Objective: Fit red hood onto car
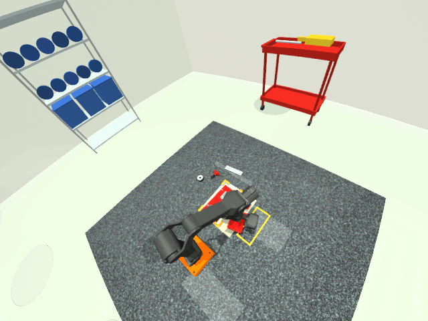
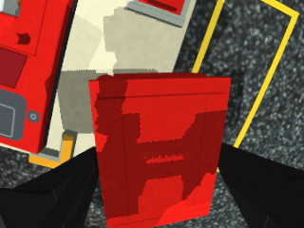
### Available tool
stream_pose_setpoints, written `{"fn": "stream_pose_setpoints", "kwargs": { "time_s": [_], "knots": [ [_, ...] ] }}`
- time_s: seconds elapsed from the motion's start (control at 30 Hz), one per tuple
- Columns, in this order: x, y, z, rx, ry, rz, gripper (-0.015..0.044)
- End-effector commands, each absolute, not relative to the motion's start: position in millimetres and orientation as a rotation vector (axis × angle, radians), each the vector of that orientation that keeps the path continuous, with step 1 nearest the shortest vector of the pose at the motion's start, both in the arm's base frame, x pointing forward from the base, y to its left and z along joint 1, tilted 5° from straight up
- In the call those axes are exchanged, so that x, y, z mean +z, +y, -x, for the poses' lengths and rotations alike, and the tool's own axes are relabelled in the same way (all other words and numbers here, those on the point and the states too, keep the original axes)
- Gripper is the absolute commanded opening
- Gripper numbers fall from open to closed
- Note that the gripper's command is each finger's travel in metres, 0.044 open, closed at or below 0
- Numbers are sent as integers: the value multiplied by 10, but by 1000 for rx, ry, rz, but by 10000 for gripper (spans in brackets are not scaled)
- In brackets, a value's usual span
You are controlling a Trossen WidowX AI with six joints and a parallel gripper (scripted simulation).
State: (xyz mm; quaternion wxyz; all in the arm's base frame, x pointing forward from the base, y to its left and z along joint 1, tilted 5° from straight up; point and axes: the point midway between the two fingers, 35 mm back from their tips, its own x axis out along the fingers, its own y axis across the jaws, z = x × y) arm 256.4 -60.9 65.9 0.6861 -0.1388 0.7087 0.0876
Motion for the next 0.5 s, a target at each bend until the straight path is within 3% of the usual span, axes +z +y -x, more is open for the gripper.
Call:
{"fn": "stream_pose_setpoints", "kwargs": {
  "time_s": [0.0, 0.47],
  "knots": [
    [799, -600, -2576, 192, 1582, 309, 0],
    [947, -513, -2649, 171, 1593, 298, 0]
  ]
}}
